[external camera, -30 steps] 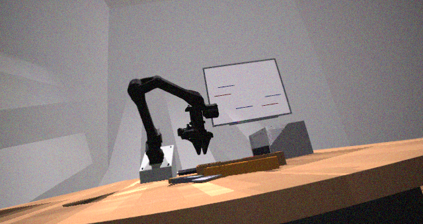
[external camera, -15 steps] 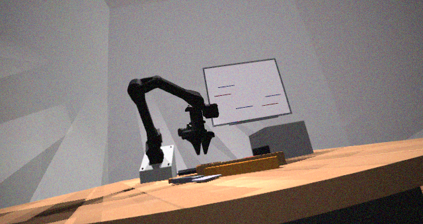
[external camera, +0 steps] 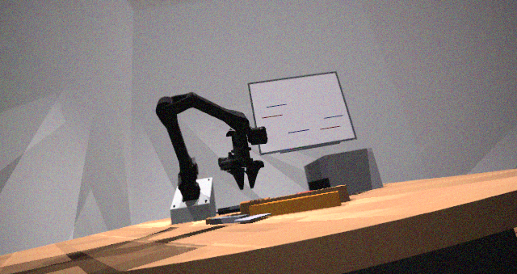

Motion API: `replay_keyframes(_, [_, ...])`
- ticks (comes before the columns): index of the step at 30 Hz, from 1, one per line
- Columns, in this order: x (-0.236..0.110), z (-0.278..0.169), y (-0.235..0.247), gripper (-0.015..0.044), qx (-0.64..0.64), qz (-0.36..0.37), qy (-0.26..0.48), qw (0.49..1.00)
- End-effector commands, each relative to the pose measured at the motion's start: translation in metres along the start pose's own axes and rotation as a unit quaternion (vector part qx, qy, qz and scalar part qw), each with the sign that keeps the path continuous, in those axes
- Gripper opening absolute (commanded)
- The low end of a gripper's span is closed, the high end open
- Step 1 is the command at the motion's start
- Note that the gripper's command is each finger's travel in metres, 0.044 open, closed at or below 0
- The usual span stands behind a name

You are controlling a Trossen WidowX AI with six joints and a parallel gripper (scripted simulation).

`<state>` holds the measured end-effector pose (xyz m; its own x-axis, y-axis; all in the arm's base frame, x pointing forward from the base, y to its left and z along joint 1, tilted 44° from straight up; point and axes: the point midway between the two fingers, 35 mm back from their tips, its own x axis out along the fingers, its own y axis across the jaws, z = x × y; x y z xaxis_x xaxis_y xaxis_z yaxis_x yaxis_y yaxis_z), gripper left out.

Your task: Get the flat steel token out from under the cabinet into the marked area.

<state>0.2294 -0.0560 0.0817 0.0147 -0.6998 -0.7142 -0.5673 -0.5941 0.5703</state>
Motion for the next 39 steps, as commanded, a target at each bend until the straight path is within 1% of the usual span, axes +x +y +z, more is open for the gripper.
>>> replay_keyframes(1, [-0.0005,0.0,0.0,0.027,0.016,-0.002,-0.001,1.0])
replay_keyframes(39, [-0.0005,-0.0001,0.0,0.027,0.164,-0.001,-0.002,0.986])
